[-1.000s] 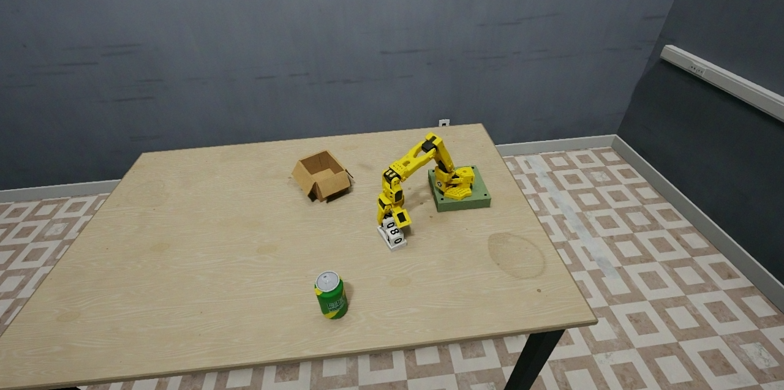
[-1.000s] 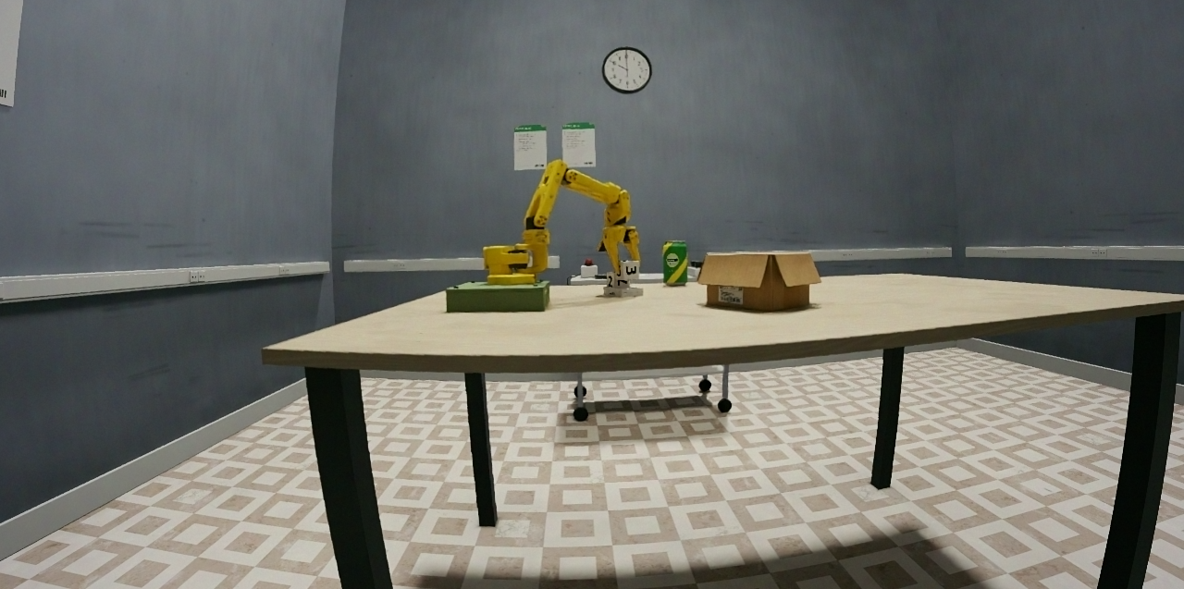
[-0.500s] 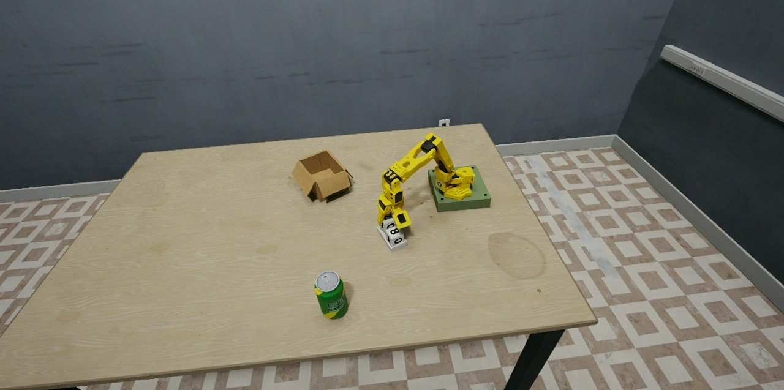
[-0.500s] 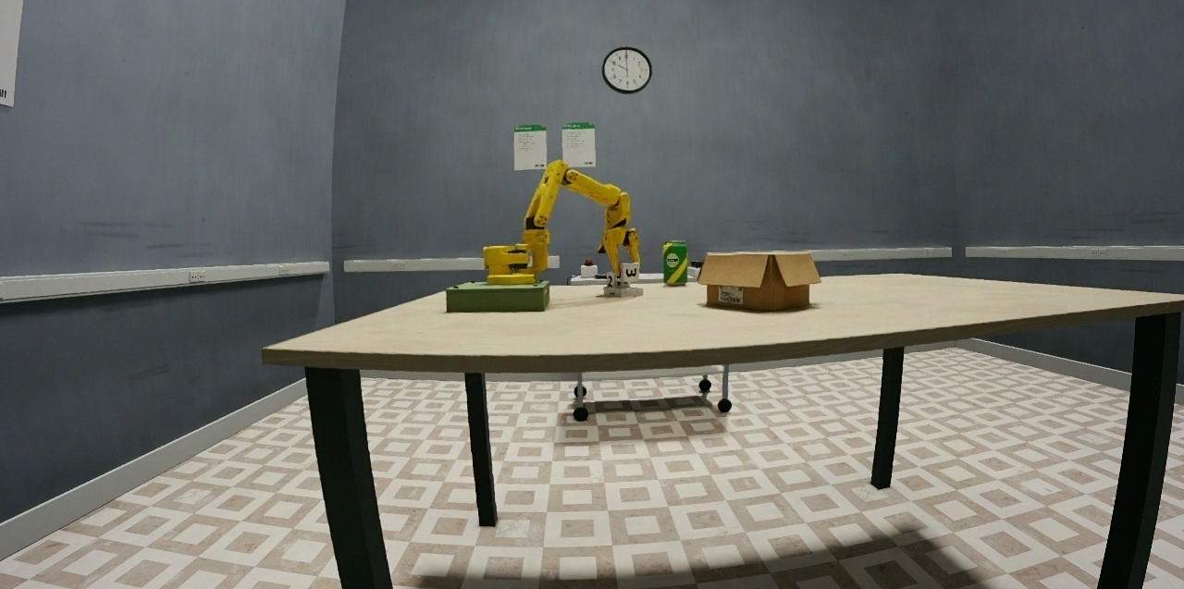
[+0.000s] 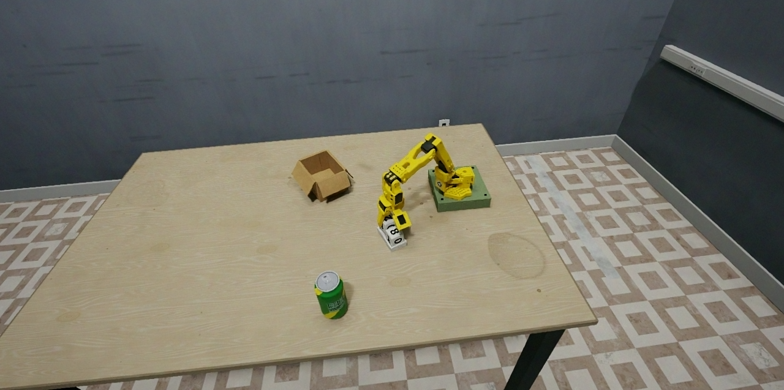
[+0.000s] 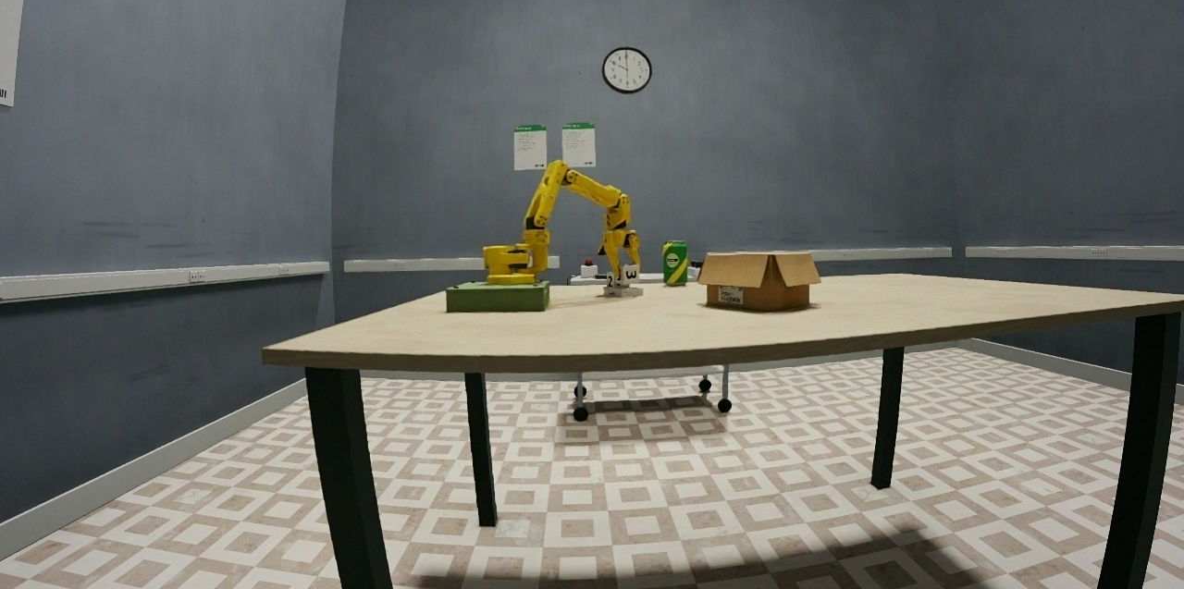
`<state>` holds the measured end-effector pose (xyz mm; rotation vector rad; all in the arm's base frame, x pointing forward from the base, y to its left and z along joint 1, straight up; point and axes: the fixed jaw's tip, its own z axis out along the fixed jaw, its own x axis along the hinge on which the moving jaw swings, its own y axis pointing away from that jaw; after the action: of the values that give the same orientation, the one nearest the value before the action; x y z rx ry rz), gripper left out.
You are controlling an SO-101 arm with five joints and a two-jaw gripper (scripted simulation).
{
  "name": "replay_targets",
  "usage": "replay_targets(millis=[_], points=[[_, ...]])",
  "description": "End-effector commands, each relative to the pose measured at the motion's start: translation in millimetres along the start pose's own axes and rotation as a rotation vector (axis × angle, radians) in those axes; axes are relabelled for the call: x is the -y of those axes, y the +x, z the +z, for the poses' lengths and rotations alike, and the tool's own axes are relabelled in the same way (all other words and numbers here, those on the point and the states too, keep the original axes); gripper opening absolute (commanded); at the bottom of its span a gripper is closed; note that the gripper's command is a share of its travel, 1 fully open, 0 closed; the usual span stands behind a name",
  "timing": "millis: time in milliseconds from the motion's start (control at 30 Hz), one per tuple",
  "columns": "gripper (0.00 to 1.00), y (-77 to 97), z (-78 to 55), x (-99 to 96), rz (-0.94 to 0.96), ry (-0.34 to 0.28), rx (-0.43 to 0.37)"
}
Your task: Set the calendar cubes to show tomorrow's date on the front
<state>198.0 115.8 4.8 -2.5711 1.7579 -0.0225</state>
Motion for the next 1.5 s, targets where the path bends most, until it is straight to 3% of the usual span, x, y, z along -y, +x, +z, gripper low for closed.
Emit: replay_targets(millis=[0, 1467], points=[[0.0, -2.0, 5.7, -3.1, -0.002, -0.014, -0.001], [0.0, -2.0, 18.3, -3.8, -0.002, -0.014, -0.001]])
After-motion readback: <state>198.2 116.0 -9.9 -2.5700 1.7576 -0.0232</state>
